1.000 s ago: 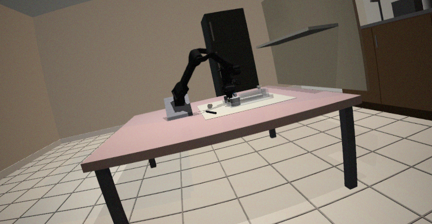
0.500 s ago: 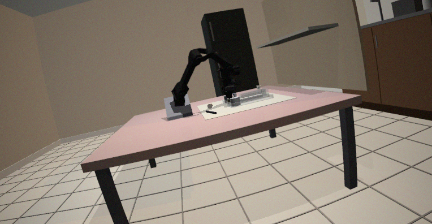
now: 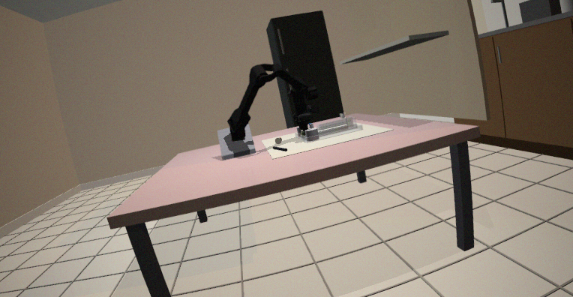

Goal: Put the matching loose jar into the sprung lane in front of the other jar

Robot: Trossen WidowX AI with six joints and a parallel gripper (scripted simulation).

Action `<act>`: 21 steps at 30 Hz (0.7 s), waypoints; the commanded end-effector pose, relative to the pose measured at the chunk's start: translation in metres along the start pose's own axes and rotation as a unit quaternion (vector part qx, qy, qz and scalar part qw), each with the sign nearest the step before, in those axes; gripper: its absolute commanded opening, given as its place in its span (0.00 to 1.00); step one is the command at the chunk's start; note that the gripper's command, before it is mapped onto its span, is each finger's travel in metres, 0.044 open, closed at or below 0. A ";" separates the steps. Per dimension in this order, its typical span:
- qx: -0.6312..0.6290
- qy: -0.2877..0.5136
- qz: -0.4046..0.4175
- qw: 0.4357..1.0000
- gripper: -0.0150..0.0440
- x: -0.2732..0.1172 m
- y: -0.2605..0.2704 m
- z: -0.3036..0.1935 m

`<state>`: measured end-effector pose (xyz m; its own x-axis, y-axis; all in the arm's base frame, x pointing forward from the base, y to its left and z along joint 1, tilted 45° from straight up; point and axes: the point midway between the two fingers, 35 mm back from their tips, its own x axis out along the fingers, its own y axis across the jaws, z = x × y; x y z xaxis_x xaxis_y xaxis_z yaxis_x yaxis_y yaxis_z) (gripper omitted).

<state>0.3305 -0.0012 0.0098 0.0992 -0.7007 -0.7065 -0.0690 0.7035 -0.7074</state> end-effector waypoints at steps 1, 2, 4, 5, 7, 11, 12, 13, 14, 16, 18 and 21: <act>0.003 -0.001 -0.001 1.000 0.25 0.000 0.000 -0.001; 0.003 -0.001 -0.001 1.000 0.25 0.000 0.000 -0.001; 0.003 -0.001 -0.001 1.000 0.25 0.000 0.000 -0.001; 0.003 -0.001 -0.001 1.000 0.25 0.000 0.000 -0.001; 0.003 -0.001 -0.001 1.000 0.25 0.000 0.000 -0.001; 0.003 -0.001 -0.001 1.000 0.43 0.000 0.000 0.000; 0.003 -0.001 -0.001 1.000 0.48 0.000 0.000 0.000; 0.003 -0.001 -0.001 1.000 0.52 0.000 0.000 0.000; 0.003 -0.001 -0.001 1.000 0.57 0.000 0.000 0.000; 0.003 -0.001 -0.001 1.000 0.65 0.000 0.000 0.000; 0.003 -0.001 -0.001 1.000 0.73 0.000 0.000 0.000; 0.003 -0.001 -0.001 1.000 0.73 -0.001 0.000 0.000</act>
<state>0.3304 -0.0011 0.0098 0.1010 -0.7007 -0.7063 -0.0665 0.7036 -0.7075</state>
